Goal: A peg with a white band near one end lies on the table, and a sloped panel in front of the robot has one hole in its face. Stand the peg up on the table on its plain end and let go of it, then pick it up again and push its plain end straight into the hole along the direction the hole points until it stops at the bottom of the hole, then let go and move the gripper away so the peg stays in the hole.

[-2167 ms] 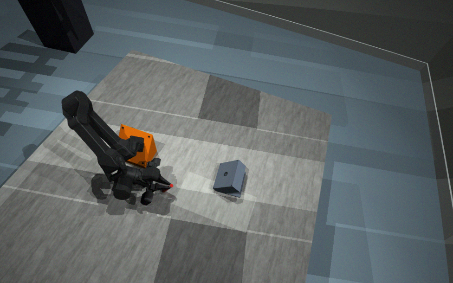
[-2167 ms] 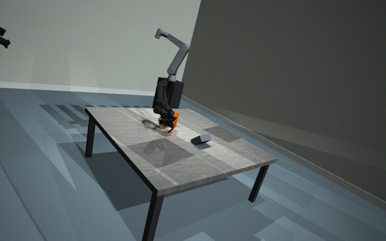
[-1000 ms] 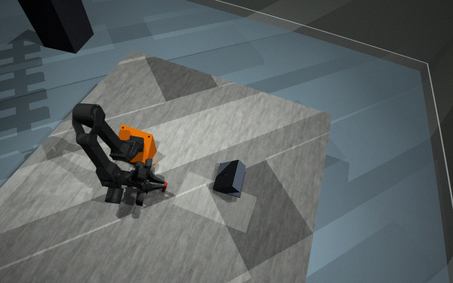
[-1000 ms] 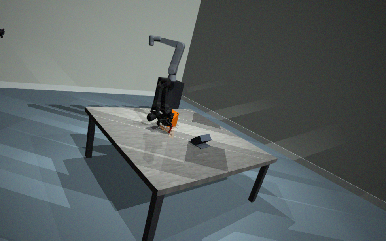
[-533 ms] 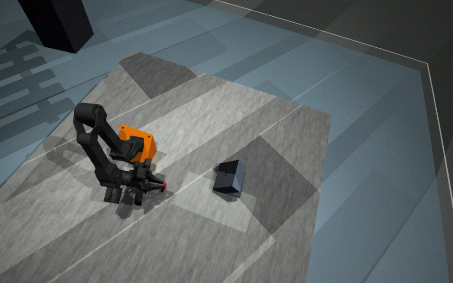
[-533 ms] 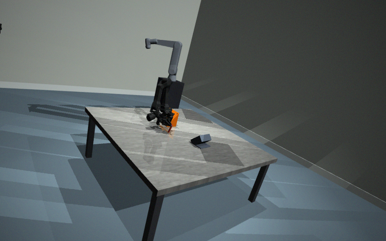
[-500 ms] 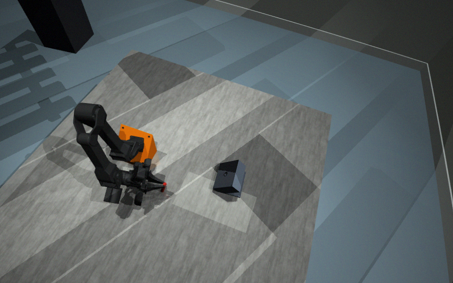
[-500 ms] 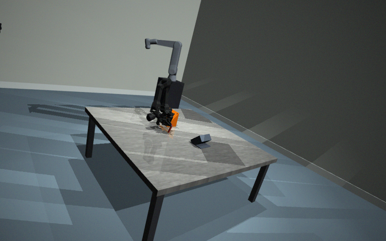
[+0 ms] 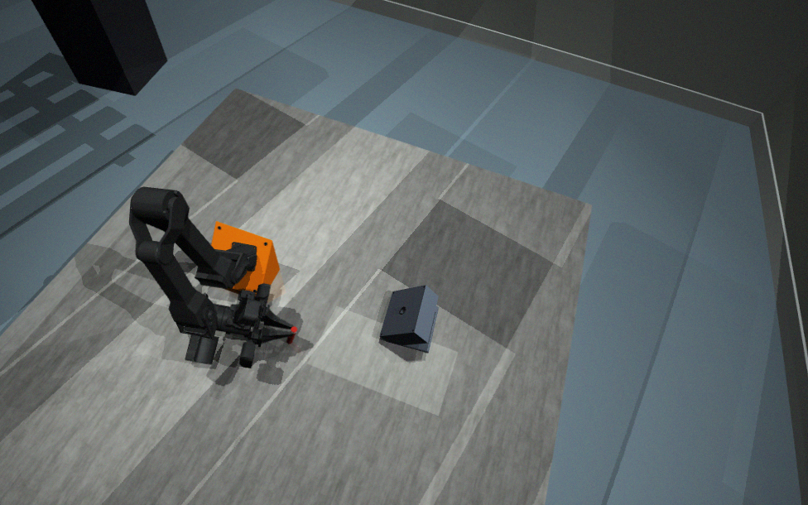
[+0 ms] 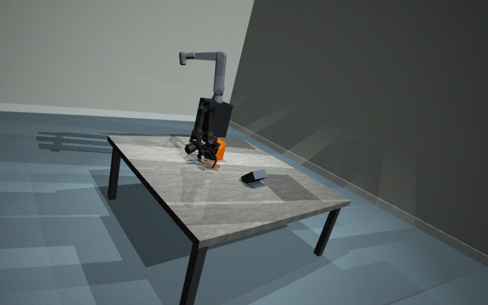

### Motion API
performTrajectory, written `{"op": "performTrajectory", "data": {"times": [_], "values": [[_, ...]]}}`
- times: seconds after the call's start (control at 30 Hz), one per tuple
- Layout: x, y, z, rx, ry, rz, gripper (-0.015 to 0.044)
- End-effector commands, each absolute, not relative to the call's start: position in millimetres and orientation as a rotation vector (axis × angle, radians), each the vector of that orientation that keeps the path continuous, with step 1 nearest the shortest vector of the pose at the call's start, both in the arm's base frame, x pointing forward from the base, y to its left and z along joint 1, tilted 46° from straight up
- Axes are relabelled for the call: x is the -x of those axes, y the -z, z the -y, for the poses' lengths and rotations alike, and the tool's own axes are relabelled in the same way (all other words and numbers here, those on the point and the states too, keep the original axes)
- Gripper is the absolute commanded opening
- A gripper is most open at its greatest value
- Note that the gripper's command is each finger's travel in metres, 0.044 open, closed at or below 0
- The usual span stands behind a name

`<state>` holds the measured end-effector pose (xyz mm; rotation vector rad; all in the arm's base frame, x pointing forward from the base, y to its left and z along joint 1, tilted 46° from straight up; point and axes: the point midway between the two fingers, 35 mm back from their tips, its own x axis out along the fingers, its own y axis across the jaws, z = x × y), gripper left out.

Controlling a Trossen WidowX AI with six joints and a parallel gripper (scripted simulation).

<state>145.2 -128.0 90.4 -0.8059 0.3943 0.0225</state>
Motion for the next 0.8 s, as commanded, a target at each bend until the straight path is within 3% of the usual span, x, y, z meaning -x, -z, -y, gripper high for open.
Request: {"op": "performTrajectory", "data": {"times": [0.0,0.77], "values": [[-144.1,-90.4,128.1,0.805,-0.022,-0.395,0.0050],[-140.1,-88.8,129.5,0.818,-0.037,-0.375,0.0050]]}}
